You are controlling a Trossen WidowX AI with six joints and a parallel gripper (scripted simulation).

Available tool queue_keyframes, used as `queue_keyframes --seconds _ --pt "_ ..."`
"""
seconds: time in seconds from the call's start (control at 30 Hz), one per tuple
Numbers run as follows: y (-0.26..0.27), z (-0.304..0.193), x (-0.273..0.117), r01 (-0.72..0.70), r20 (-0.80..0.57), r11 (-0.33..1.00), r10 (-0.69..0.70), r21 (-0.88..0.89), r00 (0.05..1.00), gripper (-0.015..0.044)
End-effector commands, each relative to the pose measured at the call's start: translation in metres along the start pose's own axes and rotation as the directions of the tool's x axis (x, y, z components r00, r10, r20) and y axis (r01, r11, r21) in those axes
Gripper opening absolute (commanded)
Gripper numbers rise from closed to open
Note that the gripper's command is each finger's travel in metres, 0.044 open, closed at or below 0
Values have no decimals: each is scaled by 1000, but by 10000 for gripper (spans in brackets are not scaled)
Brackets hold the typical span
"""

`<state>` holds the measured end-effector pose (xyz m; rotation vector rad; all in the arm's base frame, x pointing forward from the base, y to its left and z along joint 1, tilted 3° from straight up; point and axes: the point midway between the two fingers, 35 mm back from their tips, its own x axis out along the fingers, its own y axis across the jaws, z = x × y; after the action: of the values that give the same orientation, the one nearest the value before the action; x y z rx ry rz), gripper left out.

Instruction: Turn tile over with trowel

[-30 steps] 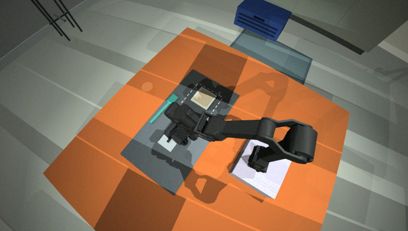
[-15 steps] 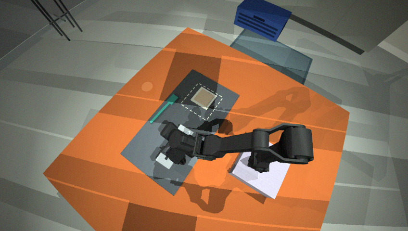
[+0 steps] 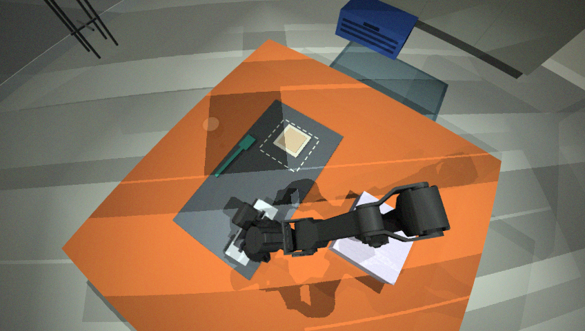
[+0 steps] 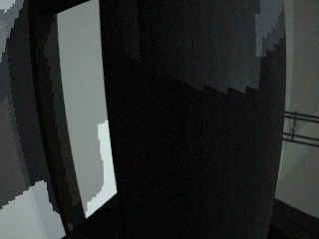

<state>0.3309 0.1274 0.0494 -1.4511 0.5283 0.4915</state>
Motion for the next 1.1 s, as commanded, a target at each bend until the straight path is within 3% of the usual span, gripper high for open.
queue_keyframes --seconds 0.0,0.9,1.07 --pt "5 9 -5 17 5 1000 -17 4 1000 0" --pt "33 10 19 16 6 1000 -16 4 1000 0" --pt "33 10 19 16 6 1000 -16 4 1000 131"
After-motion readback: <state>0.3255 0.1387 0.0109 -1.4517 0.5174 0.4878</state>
